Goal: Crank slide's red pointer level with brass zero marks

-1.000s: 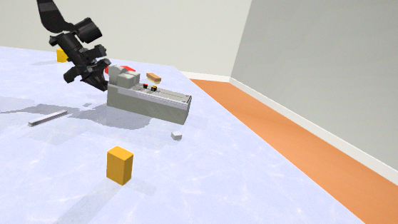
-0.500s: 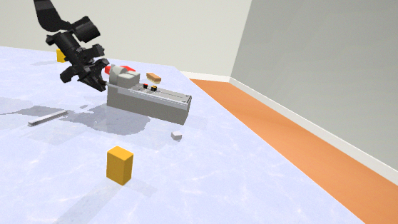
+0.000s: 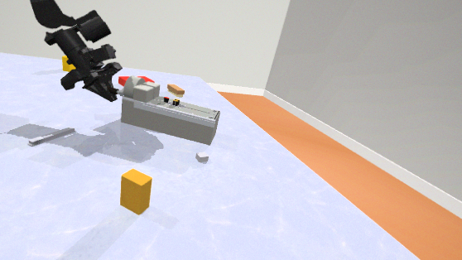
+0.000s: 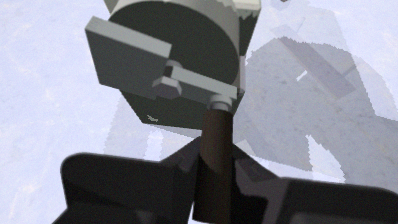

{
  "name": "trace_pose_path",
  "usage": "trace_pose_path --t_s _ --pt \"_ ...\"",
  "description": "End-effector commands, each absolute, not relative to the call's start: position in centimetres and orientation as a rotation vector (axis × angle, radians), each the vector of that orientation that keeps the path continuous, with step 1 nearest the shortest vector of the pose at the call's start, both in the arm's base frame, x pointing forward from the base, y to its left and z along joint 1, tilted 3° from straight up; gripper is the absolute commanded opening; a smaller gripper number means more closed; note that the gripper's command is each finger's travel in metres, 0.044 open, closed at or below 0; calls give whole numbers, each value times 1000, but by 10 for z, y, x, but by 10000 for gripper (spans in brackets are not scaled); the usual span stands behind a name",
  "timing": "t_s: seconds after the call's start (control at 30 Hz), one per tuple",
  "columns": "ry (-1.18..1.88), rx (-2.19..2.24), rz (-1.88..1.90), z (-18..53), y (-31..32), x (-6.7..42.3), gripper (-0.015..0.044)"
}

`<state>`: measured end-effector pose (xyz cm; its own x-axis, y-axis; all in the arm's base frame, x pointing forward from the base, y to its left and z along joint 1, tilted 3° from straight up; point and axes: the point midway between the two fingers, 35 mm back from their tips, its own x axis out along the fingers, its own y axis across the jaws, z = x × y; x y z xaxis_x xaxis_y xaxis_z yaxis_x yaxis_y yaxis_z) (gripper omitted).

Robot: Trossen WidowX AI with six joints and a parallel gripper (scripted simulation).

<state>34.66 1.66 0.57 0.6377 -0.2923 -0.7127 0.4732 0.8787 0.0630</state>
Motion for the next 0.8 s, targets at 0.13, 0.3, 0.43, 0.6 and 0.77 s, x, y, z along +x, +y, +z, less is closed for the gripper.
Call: trace_pose_path --t_s 0.13,0.3,0.43,0.6,0.77 --pt "760 249 -446 21 13 345 0" --pt "760 249 -446 30 15 346 0" --pt "760 249 -446 35 18 347 0" --pt "759 250 -446 40 21 349 0" --pt "759 250 -446 44 24 351 0"
